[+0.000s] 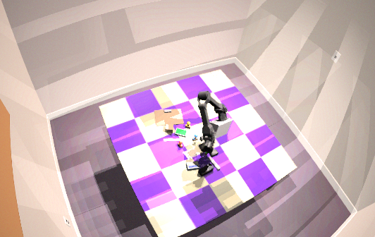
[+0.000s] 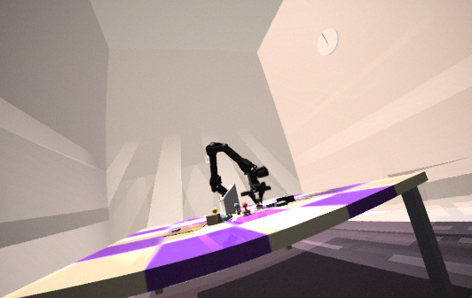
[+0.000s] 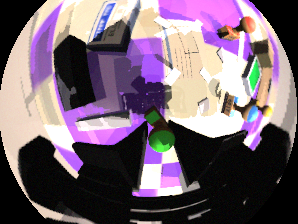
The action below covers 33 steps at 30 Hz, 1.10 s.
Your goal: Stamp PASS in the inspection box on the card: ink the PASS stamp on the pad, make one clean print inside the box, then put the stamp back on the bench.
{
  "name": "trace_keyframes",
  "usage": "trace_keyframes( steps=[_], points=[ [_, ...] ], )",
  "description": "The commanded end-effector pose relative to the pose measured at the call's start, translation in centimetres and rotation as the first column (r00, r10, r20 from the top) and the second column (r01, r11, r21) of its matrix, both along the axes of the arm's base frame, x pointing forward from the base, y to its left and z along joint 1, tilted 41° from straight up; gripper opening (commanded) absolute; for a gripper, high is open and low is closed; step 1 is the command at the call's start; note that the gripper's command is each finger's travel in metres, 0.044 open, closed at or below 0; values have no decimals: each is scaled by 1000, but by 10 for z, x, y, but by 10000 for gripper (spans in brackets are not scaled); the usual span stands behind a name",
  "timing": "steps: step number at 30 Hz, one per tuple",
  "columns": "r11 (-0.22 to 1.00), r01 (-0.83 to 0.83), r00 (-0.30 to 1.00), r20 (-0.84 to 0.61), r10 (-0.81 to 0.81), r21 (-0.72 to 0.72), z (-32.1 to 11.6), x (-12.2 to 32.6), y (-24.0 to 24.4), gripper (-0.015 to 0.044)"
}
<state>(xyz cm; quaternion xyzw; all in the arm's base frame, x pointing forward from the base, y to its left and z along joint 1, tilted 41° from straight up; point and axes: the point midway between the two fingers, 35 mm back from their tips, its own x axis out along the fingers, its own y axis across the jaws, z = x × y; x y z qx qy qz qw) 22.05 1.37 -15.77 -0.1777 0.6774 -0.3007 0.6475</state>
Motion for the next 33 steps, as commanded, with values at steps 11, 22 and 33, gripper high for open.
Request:
trace_keyframes(
  steps=[11,22,33],
  points=[
    [1000,1,1000,0,-1,0,0,0,0,0],
    [1000,1,1000,0,-1,0,0,0,0,0],
    [1000,1,1000,0,-1,0,0,0,0,0]
  ],
)
